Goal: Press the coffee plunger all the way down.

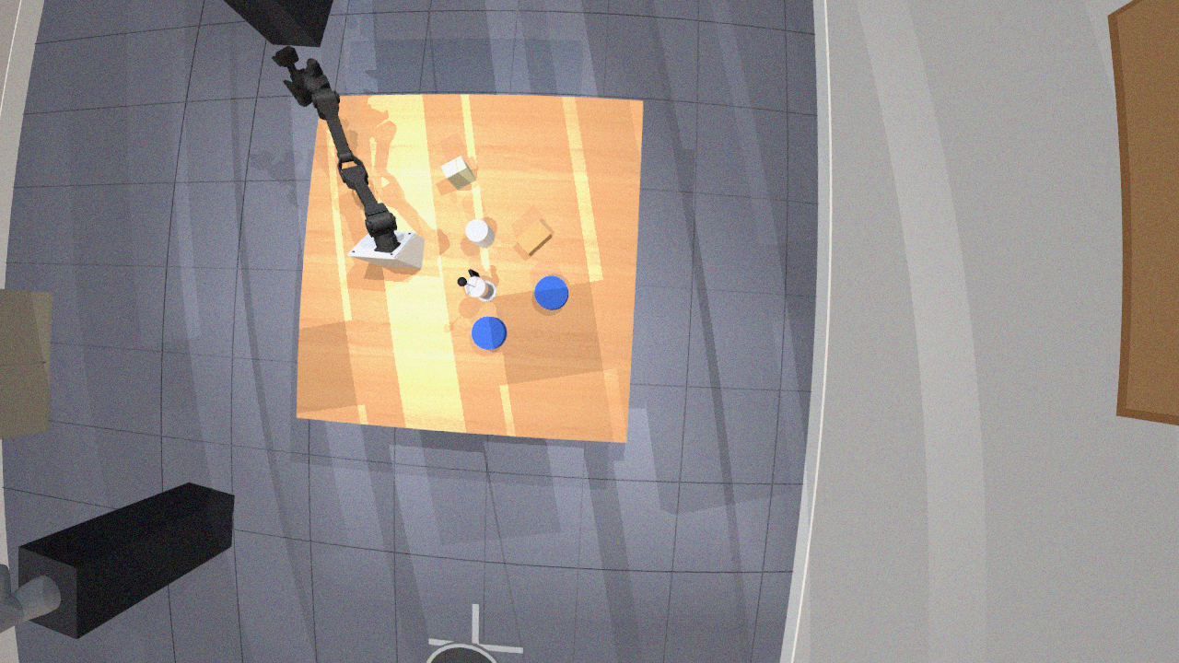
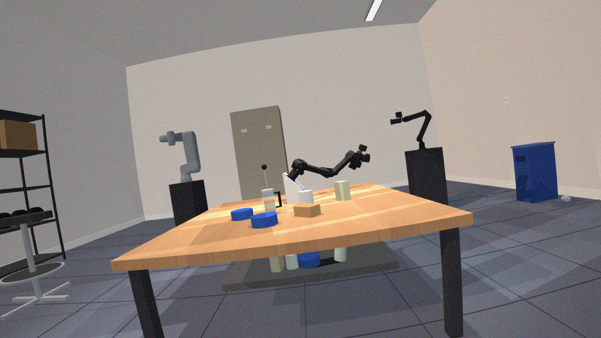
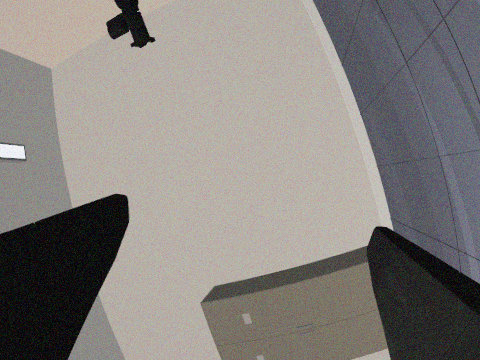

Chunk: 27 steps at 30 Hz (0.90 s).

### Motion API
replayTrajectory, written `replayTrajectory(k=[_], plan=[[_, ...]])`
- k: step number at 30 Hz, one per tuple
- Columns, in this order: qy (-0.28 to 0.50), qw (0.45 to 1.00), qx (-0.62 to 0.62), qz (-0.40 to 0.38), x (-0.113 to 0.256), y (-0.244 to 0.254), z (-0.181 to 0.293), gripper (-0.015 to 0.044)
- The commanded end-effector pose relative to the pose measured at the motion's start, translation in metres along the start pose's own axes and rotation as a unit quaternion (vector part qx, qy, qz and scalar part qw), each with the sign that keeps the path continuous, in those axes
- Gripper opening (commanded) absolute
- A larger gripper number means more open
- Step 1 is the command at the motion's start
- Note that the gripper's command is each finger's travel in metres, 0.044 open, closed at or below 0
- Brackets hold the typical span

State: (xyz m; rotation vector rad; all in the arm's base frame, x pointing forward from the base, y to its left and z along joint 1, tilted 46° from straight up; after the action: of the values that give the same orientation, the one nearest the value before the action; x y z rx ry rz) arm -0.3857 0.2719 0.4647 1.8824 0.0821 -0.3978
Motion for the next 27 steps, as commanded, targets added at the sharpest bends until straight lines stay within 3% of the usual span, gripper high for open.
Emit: replayTrajectory(k=[1, 7, 12, 27], plan=[[0.000, 1.000, 0.000, -0.001, 0.001, 0.002, 0.000, 0.0426], [-0.016, 0.999, 0.006, -0.032, 0.010, 0.027, -0.003, 0.0440], [-0.049, 0.994, 0.007, -0.102, 0.032, 0.080, -0.004, 0.0440], [-0.131, 0.915, 0.012, -0.381, 0.163, 0.259, 0.025, 0.0440]])
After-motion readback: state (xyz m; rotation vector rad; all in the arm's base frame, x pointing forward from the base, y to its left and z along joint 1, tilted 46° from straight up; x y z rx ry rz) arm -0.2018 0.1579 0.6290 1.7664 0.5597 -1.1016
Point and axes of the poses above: the point midway between the two fingers, 35 mm back from their tips, its own x axis back along the fingers, its own y axis across the jaws, z = x × y, the point moved 6 cm from there along x, back along the fingers, and after that the axes turned 1 degree about -x, right-handed, at the moved point
